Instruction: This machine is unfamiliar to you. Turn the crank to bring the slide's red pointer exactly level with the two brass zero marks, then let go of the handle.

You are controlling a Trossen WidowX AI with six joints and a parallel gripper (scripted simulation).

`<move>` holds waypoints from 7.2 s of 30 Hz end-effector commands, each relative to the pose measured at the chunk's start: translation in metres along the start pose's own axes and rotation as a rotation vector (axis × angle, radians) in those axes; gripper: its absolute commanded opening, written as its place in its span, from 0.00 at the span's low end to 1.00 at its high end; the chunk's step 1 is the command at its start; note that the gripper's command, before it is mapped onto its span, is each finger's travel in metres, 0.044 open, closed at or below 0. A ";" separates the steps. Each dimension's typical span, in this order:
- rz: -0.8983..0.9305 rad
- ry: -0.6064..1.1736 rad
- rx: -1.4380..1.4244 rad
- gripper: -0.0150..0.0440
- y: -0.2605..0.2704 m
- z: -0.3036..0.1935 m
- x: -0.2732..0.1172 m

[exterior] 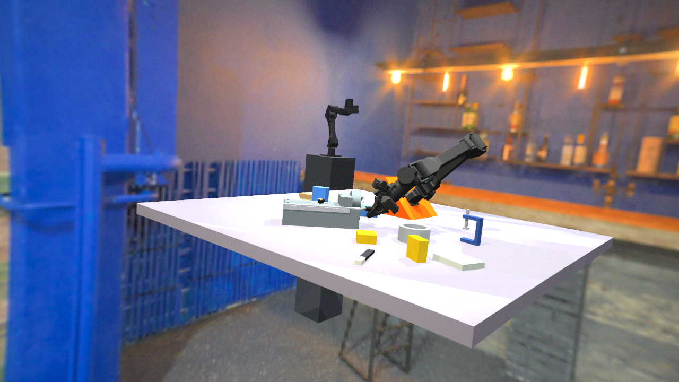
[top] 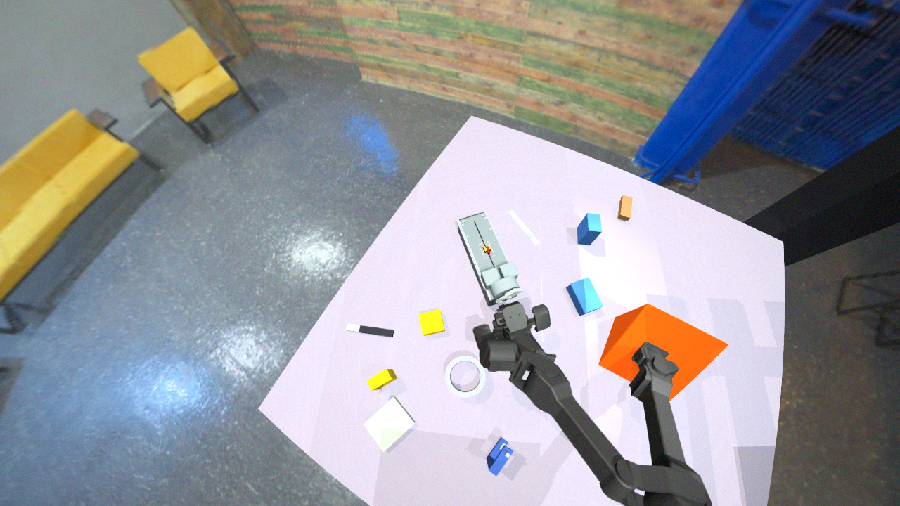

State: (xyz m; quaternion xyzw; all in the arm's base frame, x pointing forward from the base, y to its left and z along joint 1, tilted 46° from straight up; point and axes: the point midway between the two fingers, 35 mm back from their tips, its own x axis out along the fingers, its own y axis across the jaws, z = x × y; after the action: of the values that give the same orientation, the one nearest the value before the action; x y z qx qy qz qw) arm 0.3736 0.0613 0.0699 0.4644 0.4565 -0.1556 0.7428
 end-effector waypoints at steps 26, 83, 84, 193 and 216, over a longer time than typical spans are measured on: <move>0.021 -0.013 -0.003 0.25 0.007 0.005 -0.006; 0.021 -0.013 -0.003 0.25 0.008 0.008 -0.009; 0.021 -0.013 -0.003 0.25 0.008 0.008 -0.010; 0.017 -0.014 -0.005 0.25 -0.027 0.035 -0.036; 0.016 -0.014 -0.005 0.25 -0.037 0.033 -0.033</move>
State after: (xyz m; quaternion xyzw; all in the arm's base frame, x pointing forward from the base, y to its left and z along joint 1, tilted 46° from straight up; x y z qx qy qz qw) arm 0.3550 0.0122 0.0875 0.4658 0.4434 -0.1422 0.7524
